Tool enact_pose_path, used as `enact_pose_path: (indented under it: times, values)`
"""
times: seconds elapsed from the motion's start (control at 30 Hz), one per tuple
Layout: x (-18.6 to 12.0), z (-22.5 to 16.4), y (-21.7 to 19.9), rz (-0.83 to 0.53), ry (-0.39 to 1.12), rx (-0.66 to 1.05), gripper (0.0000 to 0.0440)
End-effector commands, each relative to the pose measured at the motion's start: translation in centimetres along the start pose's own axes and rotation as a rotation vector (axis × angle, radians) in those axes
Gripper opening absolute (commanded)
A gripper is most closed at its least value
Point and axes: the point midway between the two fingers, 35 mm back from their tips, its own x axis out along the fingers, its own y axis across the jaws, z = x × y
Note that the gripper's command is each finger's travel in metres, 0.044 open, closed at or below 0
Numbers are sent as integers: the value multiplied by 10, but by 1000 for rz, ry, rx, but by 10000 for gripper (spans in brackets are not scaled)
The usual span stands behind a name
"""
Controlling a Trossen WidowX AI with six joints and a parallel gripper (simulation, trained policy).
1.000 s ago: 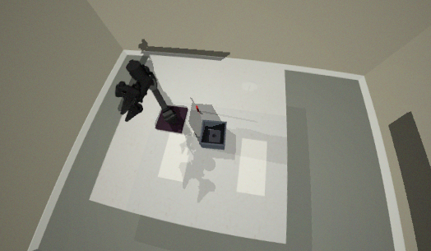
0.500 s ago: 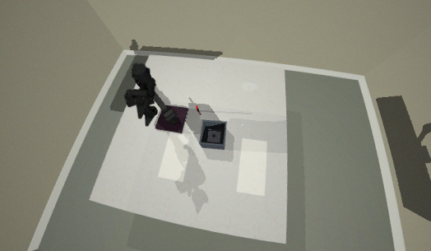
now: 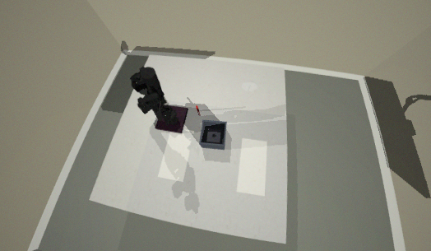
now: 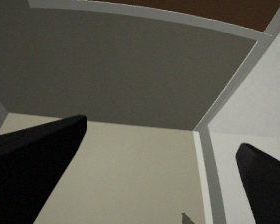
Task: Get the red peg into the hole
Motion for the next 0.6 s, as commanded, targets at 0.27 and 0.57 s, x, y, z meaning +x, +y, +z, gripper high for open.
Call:
enact_pose_path:
  times: [0.27, 0.57]
  values:
    - [7, -46, -29, -130, 187, 92, 440]
    - [2, -83, -54, -257, 329, 145, 440]
